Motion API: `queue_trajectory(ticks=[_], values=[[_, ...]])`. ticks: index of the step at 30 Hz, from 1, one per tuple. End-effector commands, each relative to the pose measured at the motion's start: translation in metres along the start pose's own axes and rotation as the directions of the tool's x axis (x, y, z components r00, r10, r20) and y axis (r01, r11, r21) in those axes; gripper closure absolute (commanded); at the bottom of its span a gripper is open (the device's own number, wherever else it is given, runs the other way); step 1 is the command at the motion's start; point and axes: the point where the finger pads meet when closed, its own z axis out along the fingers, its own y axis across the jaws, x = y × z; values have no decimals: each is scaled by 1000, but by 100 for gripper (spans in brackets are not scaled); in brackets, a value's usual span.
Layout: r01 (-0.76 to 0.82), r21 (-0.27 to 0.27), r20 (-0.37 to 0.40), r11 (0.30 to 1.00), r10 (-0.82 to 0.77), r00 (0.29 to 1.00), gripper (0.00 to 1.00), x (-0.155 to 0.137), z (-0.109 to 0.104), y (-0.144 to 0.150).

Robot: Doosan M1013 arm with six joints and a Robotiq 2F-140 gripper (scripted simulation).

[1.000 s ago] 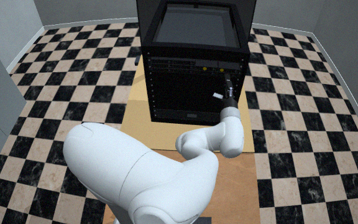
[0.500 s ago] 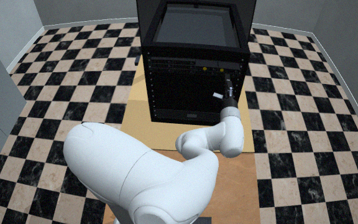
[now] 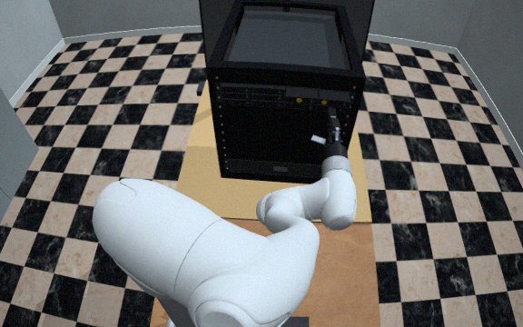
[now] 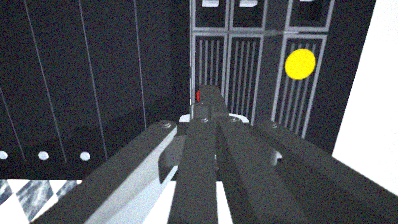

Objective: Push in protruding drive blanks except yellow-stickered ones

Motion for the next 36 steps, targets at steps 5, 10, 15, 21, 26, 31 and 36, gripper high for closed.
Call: queue_trajectory(ticks=[5,10,15,21,26,31,36], values=[[0,-1,0,1000,0,1000,90,0,0,1],[0,-1,0,1000,0,1000,90,0,0,1],[0,-1,0,1000,0,1000,90,0,0,1],[0,-1,0,1000,0,1000,90,0,0,1],[0,-1,0,1000,0,1000,90,0,-3,1],[0,-1,0,1000,0,1000,90,0,-21,1],[0,-1,0,1000,0,1000,90,0,-51,1]])
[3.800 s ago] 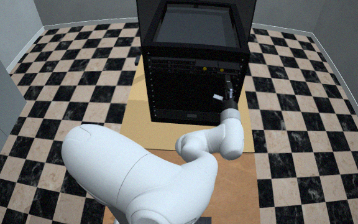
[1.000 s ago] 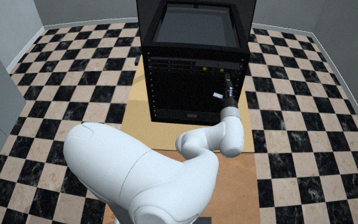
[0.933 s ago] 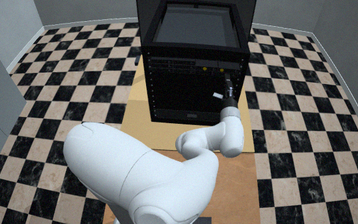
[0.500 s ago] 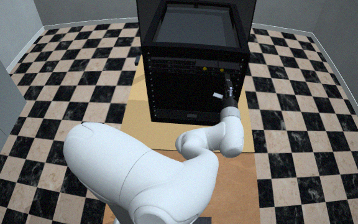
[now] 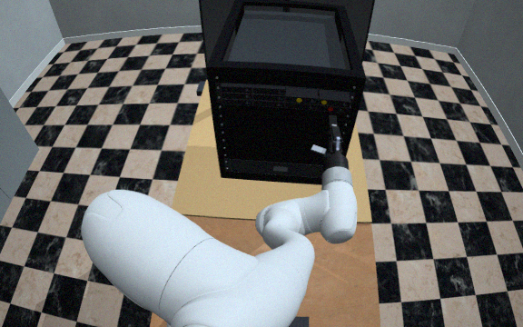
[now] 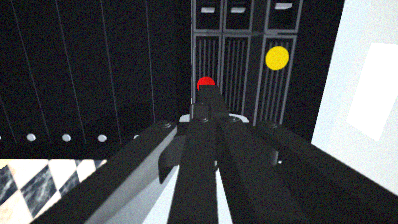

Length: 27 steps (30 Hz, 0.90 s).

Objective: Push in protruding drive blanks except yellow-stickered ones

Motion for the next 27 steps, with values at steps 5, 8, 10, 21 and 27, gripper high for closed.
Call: queue_trajectory(ticks=[5,8,10,21,27], values=[[0,-1,0,1000,0,1000,90,0,-27,1],[0,-1,0,1000,0,1000,90,0,-37,1],[0,-1,0,1000,0,1000,90,0,-41,1],[0,-1,0,1000,0,1000,0,0,-42,1],[0,-1,0,1000,0,1000,0,0,-42,1]])
